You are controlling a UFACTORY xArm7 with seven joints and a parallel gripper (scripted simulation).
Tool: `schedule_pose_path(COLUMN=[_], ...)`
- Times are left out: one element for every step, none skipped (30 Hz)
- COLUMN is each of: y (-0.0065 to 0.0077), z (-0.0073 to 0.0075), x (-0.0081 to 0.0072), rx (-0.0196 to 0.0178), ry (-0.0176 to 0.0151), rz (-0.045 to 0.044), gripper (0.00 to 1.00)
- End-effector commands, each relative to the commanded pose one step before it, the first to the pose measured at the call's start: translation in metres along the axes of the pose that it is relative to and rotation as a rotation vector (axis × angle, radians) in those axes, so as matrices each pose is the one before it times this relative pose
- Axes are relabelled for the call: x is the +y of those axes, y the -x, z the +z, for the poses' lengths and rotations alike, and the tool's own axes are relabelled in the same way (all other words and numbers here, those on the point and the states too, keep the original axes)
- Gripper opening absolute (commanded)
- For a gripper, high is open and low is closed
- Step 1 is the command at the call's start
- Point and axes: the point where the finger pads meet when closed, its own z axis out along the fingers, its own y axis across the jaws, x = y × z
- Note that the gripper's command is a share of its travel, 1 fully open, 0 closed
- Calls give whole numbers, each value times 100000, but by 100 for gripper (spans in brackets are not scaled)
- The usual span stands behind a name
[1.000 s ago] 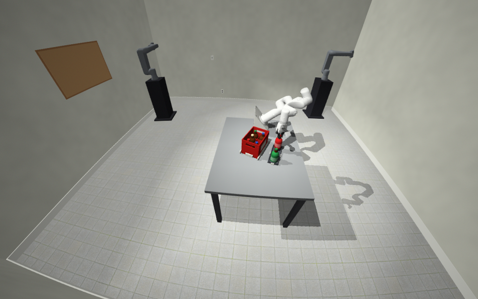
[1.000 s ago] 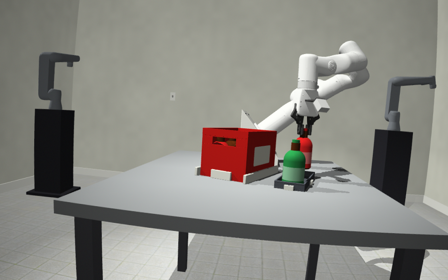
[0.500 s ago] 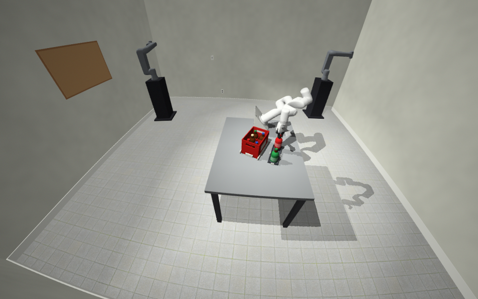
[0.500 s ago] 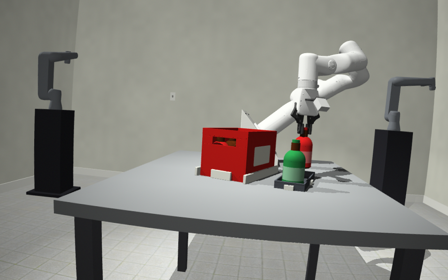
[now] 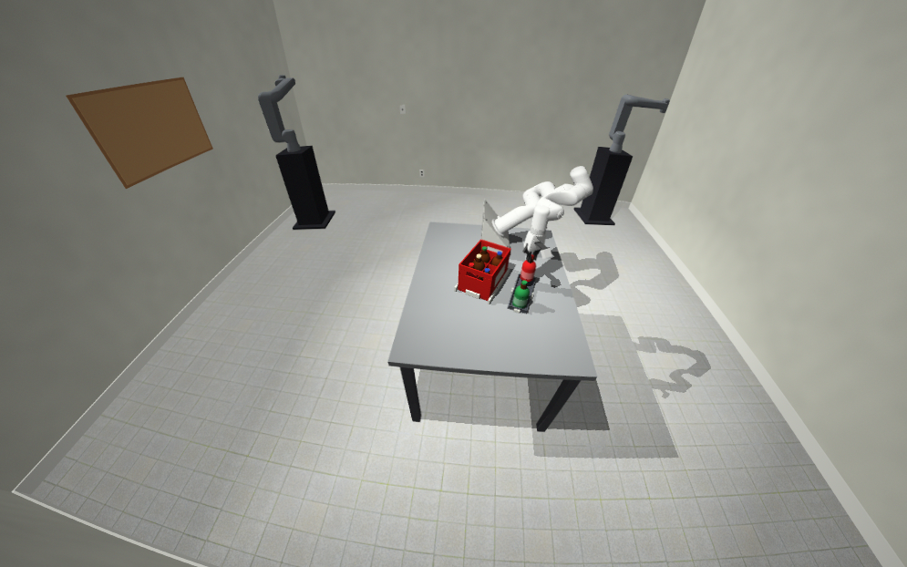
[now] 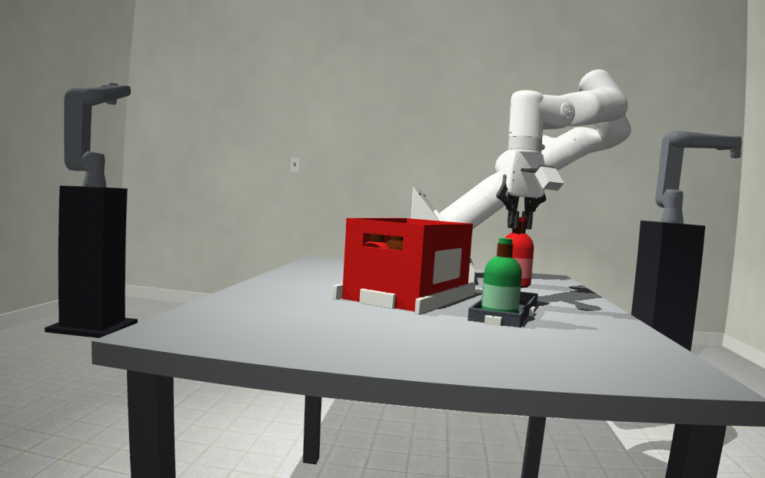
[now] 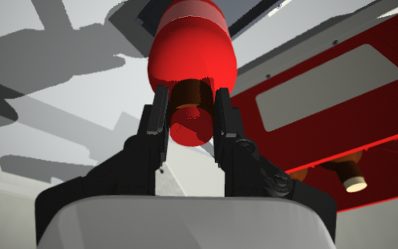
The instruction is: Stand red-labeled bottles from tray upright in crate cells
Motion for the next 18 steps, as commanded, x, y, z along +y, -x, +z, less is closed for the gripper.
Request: schedule_pose_path(y=[-72,0,0,0,0,0,0,0,-1,0,0,0,0,0,0,-1,0,0], z=[-247,-36,-42,-47,-53,-59,-64,-72,-78,-84,-89,-94,-100,0,0,-107,-111,-114], x=[96,0,0,0,0,0,0,0,0,0,0,1,1,0,0,0,1,1], rx=[337,0,0,0,0,0,-1,0,1,0,0,-1,0,0,0,1,0,-1], ry=[277,0,0,0,0,1,1,0,-1,0,0,1,0,0,0,-1,0,1], rz=[42,0,0,0,0,0,0,0,0,0,0,1,0,0,0,-1,0,0], gripper=[0,0,0,0,0,0,0,0,0,0,0,0,0,0,0,0,0,0])
